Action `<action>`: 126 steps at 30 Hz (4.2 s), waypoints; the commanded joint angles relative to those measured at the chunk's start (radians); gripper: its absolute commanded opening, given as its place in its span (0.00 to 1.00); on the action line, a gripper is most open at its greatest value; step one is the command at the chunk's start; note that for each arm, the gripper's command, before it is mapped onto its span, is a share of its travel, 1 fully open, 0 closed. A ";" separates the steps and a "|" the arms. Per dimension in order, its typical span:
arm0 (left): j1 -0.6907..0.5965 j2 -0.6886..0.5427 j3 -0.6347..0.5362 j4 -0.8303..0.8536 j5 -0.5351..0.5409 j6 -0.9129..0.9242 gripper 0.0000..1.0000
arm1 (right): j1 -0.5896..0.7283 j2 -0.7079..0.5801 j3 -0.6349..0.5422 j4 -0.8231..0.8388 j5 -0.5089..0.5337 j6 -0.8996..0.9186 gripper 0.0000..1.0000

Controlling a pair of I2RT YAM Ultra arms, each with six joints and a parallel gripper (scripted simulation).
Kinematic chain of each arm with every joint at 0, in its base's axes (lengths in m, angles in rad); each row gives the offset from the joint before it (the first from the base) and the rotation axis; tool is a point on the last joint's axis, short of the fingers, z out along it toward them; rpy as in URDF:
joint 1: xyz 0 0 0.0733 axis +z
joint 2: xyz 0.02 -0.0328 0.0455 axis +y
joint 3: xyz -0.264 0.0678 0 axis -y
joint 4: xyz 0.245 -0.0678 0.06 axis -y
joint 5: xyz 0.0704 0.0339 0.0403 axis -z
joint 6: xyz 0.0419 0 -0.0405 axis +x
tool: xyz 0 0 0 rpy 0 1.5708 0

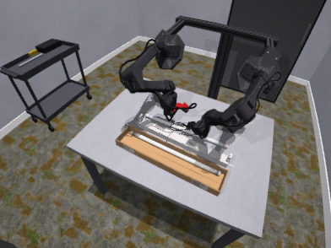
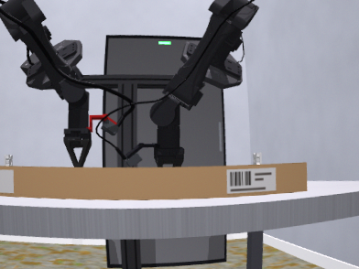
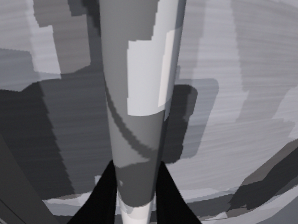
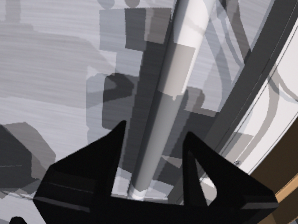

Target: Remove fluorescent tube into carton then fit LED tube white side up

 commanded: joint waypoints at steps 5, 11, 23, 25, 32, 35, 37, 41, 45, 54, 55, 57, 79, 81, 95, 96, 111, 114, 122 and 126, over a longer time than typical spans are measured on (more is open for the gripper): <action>-0.028 -0.023 -0.026 -0.010 0.019 0.011 0.11 | 0.024 -0.137 0.077 -0.387 -0.005 0.111 0.49; -0.028 -0.023 -0.026 -0.010 0.019 0.011 0.11 | 0.024 -0.206 0.094 -0.582 0.002 0.161 0.49; -0.028 -0.023 -0.026 -0.010 0.019 0.011 0.11 | 0.026 -0.198 0.134 -0.603 -0.005 0.178 0.49; -0.028 -0.023 -0.026 -0.010 0.019 0.011 0.11 | 0.026 -0.198 0.133 -0.603 -0.005 0.178 0.49; -0.028 -0.023 -0.026 -0.010 0.019 0.011 0.11 | -0.033 -0.119 0.193 -0.516 -0.029 0.123 0.49; -0.028 -0.023 -0.026 -0.010 0.019 0.011 0.11 | -0.039 -0.089 0.212 -0.500 -0.040 0.108 0.49; -0.028 -0.023 -0.026 -0.010 0.019 0.011 0.11 | -0.049 -0.069 0.225 -0.491 -0.047 0.098 0.49; -0.028 -0.023 -0.026 -0.010 0.019 0.011 0.11 | -0.072 -0.032 0.253 -0.473 -0.059 0.079 0.49; -0.028 -0.023 -0.026 -0.010 0.019 0.011 0.11 | -0.065 -0.023 0.260 -0.489 -0.056 0.086 0.49; -0.023 -0.015 -0.015 -0.006 0.014 0.006 0.11 | -0.067 -0.009 0.267 -0.486 -0.060 0.077 0.11; -0.023 -0.015 -0.015 -0.006 0.014 0.006 0.11 | -0.067 -0.009 0.267 -0.486 -0.060 0.077 0.11; -0.023 -0.015 -0.015 -0.006 0.014 0.006 0.11 | -0.067 -0.009 0.267 -0.486 -0.060 0.077 0.11; -0.032 -0.036 -0.037 -0.017 0.016 -0.012 0.11 | -0.056 -0.057 0.231 -0.506 -0.059 0.088 0.11; -0.037 -0.047 -0.049 -0.022 -0.013 -0.018 0.11 | -0.050 -0.081 0.213 -0.510 -0.039 0.099 0.11; -0.063 -0.095 -0.090 -0.046 -0.003 -0.043 0.11 | -0.024 -0.115 0.172 -0.533 -0.036 0.126 0.11; -0.063 -0.095 -0.090 -0.046 -0.003 -0.043 0.11 | -0.024 -0.115 0.172 -0.533 -0.036 0.126 0.11; -0.073 -0.094 -0.112 -0.013 -0.010 -0.028 0.11 | -0.012 -0.107 0.158 -0.512 -0.032 0.114 0.11; -0.071 -0.081 -0.104 0.003 -0.029 -0.024 0.11 | -0.016 -0.102 0.155 -0.476 -0.031 0.110 0.11; -0.077 -0.065 -0.128 0.072 -0.033 -0.006 0.11 | -0.012 -0.072 0.132 -0.401 -0.029 0.090 0.11; -0.079 -0.050 -0.143 0.118 -0.040 0.007 0.11 | -0.012 -0.064 0.117 -0.350 -0.027 0.076 0.11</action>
